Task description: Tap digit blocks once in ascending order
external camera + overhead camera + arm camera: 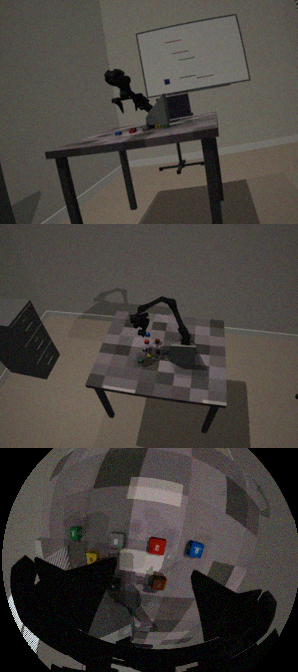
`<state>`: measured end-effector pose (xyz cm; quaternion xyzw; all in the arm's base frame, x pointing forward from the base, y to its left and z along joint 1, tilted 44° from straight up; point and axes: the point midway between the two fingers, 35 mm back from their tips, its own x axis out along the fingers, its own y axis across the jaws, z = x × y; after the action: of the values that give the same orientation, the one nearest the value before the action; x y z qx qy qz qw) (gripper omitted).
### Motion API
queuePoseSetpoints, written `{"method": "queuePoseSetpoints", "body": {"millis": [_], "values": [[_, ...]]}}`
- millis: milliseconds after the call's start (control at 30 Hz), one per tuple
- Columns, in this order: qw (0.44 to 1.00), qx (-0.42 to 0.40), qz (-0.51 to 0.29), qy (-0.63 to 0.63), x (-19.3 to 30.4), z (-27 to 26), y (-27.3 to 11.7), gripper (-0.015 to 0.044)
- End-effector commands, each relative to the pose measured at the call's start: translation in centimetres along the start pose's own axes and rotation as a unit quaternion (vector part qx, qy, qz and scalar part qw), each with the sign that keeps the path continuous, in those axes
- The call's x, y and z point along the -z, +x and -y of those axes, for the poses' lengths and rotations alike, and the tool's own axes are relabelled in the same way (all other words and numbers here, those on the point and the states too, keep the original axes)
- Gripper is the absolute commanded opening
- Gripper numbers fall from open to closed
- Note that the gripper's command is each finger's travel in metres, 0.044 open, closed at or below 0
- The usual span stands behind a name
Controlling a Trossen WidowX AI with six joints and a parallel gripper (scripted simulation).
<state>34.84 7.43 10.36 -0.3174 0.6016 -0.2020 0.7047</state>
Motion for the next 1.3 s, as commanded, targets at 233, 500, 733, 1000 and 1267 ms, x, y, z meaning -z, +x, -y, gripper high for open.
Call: {"method": "queuePoseSetpoints", "body": {"millis": [233, 500, 733, 1000, 1267], "values": [[1.0, 0.001, 0.001, -0.003, -0.5, 5.8, -0.1, 0.04], [1.0, 0.003, 0.001, -0.003, -0.4, 9.2, -0.1, 0.04], [1.0, 0.003, 0.001, -0.003, -0.4, 9.2, -0.1, 0.04], [1.0, 0.003, 0.001, -0.003, -0.4, 9.2, -0.1, 0.04], [1.0, -0.012, 0.002, -0.006, -0.2, 0.8, -0.3, 0.04]]}}
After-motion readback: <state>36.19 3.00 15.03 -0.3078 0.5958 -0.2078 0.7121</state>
